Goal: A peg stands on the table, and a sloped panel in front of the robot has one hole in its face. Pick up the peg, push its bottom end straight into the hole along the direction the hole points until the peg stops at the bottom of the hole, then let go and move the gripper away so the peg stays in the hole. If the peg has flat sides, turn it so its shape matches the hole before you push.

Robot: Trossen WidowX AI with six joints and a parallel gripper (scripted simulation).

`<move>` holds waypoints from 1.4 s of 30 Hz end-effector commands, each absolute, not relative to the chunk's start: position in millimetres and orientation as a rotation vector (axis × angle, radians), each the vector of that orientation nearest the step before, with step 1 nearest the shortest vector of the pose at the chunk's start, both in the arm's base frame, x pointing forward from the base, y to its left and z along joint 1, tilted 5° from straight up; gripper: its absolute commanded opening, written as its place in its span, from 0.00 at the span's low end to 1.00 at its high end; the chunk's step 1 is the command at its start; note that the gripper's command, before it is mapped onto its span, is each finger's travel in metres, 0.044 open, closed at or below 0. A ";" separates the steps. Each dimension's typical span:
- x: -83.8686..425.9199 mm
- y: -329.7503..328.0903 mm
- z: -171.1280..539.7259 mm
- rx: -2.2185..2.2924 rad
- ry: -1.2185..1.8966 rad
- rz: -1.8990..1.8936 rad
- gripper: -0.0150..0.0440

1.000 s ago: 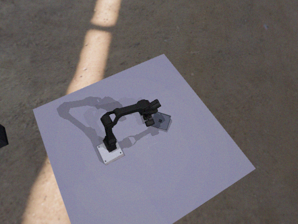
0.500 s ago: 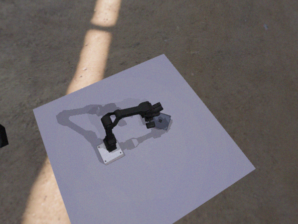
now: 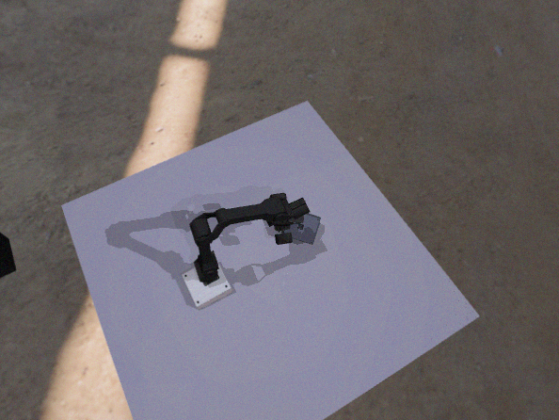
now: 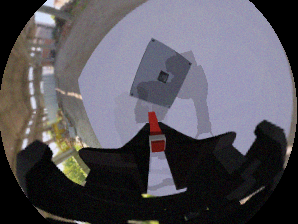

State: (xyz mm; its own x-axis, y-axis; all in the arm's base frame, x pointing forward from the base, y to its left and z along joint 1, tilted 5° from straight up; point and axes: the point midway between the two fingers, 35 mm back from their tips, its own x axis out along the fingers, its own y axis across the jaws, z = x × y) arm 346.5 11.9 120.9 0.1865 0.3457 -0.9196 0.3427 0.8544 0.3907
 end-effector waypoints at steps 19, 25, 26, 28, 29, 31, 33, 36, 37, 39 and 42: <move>353.7 -19.3 129.9 0.789 1.337 -0.088 0.25; 354.8 -28.1 132.3 0.838 1.317 -0.111 0.25; 355.0 -29.5 132.7 0.846 1.313 -0.115 0.25; 355.3 -32.5 133.5 0.863 1.306 -0.122 0.25; 355.5 -34.0 133.9 0.871 1.303 -0.126 0.25; 355.8 -36.9 134.7 0.887 1.296 -0.134 0.25; 356.0 -39.9 135.5 0.903 1.288 -0.141 0.25; 356.3 -44.4 136.7 0.928 1.277 -0.152 0.25; 356.4 -45.9 137.1 0.936 1.274 -0.156 0.25; 356.6 -48.9 138.0 0.952 1.266 -0.163 0.25; 356.8 -53.4 139.2 0.976 1.255 -0.174 0.25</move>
State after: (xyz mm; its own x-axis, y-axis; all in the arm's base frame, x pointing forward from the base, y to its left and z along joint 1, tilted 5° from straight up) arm 355.8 -48.5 137.0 0.3383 0.3810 -0.8605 0.5867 0.6295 0.5094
